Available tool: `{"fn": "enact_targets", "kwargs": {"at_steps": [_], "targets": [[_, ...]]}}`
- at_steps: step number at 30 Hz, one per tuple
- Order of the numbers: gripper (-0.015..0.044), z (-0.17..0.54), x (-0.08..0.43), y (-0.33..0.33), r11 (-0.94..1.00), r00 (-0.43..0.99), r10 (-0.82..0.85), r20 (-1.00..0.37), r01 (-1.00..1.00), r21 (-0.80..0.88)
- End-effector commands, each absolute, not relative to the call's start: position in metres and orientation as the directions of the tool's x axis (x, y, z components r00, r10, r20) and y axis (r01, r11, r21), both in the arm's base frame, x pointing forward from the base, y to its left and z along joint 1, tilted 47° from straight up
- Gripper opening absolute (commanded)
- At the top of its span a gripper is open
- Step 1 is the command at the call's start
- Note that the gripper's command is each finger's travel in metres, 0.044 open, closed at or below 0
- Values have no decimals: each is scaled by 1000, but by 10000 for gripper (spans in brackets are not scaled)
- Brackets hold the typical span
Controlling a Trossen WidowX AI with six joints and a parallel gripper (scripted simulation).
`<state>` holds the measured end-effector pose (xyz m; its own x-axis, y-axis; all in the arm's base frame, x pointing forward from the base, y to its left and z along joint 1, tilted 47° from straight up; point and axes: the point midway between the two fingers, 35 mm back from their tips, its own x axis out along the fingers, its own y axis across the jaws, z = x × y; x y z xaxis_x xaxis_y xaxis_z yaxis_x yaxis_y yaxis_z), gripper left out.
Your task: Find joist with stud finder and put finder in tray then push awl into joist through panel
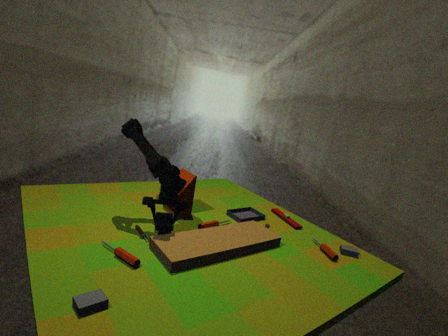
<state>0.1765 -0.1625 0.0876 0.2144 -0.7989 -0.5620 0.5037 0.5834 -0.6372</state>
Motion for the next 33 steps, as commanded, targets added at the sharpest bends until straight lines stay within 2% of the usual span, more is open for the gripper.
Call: {"fn": "enact_targets", "kwargs": {"at_steps": [1, 23, 33], "targets": [[0, 93, 178, -160, 579, 220, -802, -555, 514, -633], [0, 109, 178, -144, 578, 221, -803, -553, 514, -634], [0, 95, 190, -130, 581, 220, -800, -558, 514, -631]]}}
